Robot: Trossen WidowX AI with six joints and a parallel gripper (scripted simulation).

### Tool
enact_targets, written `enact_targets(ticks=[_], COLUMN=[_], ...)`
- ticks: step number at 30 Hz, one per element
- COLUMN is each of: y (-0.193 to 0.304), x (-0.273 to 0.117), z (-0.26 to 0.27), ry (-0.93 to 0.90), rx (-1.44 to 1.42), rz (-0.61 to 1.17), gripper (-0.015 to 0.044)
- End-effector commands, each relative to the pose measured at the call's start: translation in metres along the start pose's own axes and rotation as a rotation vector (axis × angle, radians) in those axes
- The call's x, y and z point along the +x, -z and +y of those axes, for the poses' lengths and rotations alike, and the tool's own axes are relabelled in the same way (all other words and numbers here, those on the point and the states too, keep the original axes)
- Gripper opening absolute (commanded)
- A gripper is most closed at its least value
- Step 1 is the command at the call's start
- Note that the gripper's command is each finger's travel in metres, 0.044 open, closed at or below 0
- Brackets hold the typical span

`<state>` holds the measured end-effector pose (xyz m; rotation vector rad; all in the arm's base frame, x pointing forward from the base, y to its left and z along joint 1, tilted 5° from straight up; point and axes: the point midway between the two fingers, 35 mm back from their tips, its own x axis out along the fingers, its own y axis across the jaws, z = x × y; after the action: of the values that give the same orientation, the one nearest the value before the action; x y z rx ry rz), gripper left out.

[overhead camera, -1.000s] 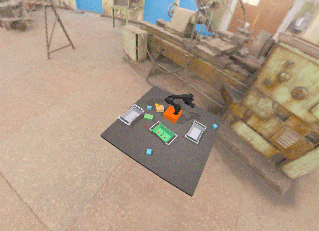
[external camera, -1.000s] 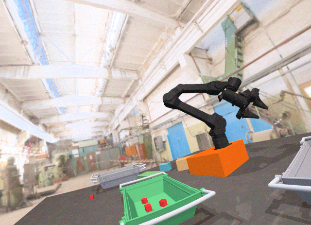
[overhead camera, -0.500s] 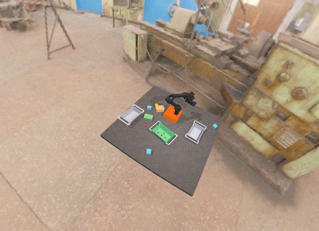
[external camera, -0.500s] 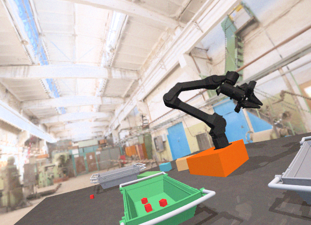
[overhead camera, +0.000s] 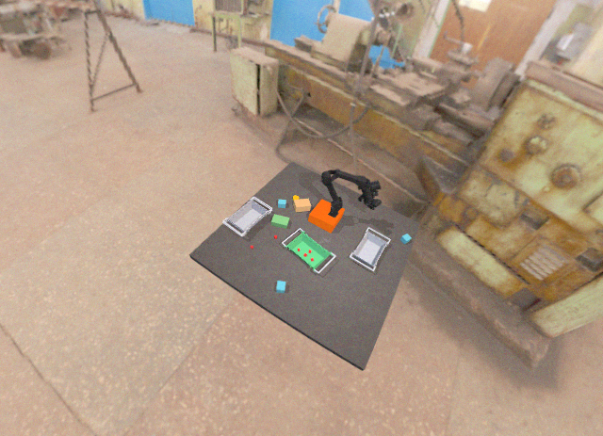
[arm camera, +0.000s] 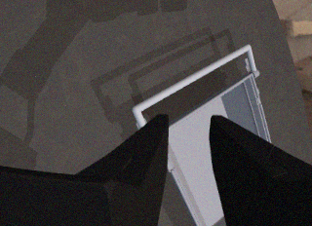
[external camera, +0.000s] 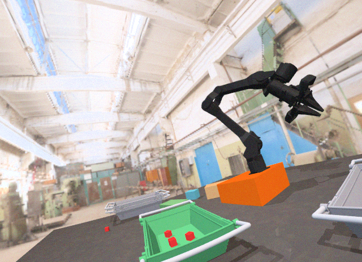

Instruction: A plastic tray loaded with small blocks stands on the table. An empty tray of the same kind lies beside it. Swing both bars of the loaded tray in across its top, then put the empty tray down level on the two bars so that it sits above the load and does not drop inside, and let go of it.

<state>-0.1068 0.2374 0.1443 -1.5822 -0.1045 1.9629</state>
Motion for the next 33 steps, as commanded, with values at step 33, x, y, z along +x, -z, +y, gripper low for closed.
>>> enact_targets(ticks=[33], y=[0.307], x=[0.035], z=[-0.167], ry=[-0.295], rx=[-0.027], rz=[0.431], gripper=[0.0082])
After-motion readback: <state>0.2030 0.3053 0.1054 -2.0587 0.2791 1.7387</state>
